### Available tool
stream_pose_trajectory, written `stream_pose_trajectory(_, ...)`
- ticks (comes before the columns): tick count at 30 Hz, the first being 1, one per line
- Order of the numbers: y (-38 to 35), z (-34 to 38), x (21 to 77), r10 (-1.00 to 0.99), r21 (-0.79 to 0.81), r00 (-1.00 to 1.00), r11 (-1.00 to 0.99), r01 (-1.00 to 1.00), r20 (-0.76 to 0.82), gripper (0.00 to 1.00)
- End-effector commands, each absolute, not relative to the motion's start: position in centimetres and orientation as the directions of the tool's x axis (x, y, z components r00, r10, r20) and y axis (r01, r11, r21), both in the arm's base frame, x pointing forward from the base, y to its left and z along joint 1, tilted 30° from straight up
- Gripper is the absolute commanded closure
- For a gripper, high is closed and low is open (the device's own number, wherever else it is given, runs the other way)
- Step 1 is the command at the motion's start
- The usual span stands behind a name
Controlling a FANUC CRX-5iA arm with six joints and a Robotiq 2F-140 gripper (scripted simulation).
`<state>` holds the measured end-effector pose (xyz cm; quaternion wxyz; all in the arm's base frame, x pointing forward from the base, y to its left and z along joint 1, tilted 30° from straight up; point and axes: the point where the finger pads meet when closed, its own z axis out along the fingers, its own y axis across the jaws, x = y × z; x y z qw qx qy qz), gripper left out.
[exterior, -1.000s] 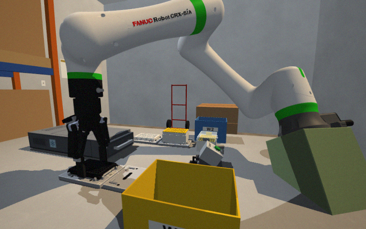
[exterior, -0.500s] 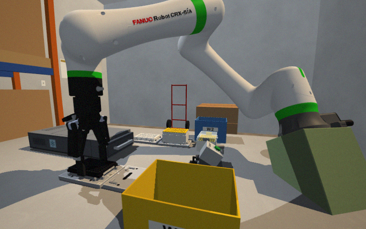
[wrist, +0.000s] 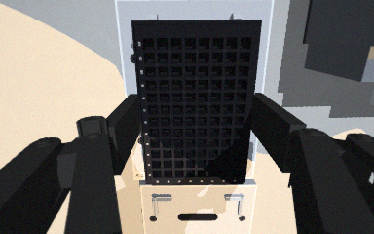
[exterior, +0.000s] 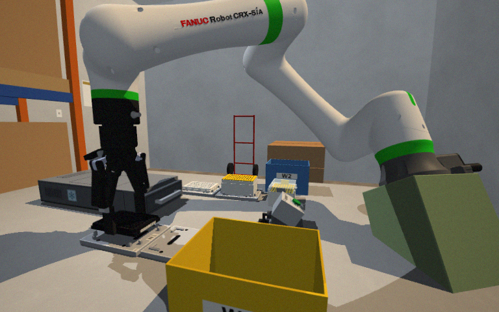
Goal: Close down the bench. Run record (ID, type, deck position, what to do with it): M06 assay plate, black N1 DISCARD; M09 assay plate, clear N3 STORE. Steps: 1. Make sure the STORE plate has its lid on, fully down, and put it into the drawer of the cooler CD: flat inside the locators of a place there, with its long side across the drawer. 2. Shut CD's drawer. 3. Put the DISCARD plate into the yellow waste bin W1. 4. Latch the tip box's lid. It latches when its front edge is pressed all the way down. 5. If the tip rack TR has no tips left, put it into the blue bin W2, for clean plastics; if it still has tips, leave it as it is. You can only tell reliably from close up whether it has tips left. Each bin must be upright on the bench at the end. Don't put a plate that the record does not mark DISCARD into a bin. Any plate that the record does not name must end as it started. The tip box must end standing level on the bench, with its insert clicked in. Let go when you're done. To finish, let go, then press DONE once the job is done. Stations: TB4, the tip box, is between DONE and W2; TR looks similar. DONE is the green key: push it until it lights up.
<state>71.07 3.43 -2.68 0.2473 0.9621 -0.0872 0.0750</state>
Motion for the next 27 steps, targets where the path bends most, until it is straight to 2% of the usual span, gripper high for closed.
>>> stream_pose_trajectory(1,3.7,-2.3,71.1,-0.130,0.462,0.973,-0.863,-0.205,0.189,0.90)
stream_pose_trajectory(27,5.1,0.3,70.8,-0.130,0.462,0.973,-0.863,-0.205,0.189,0.90)
